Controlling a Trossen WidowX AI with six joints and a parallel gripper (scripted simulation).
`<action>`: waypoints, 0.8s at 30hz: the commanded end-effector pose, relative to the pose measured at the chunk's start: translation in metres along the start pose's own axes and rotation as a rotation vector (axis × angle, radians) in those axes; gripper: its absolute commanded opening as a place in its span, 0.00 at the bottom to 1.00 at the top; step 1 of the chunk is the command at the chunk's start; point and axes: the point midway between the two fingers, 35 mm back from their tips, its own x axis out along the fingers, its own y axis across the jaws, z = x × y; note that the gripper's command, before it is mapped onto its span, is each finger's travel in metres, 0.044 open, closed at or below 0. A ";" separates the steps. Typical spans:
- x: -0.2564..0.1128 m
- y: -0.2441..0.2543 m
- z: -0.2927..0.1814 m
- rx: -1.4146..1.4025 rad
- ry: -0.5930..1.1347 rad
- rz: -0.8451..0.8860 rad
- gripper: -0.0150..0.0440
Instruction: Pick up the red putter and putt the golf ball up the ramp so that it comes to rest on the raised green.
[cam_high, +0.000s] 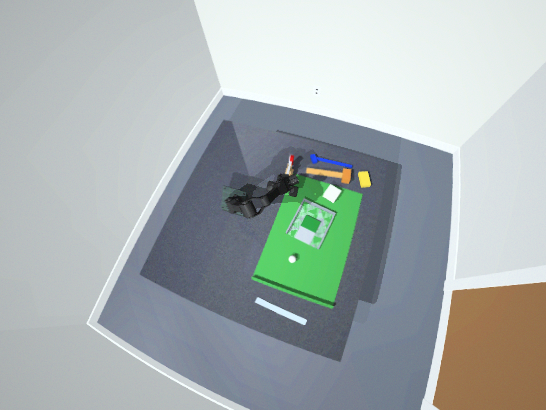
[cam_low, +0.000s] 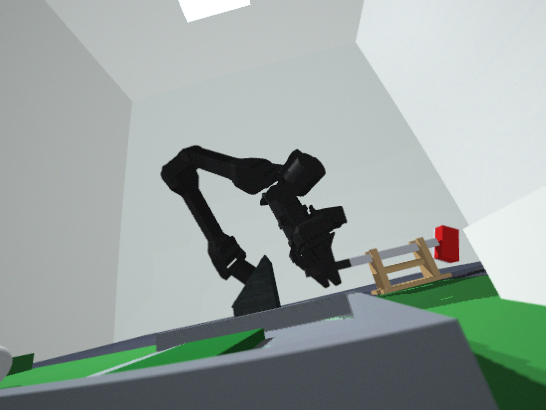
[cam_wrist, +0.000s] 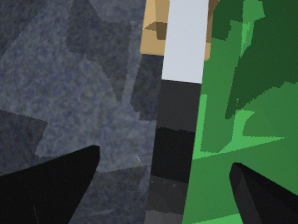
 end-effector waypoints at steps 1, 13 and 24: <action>-0.001 0.000 0.000 0.001 -0.001 -0.001 0.78; -0.001 0.000 0.000 0.001 -0.001 -0.001 0.31; -0.028 -0.004 0.010 0.000 -0.004 -0.002 0.25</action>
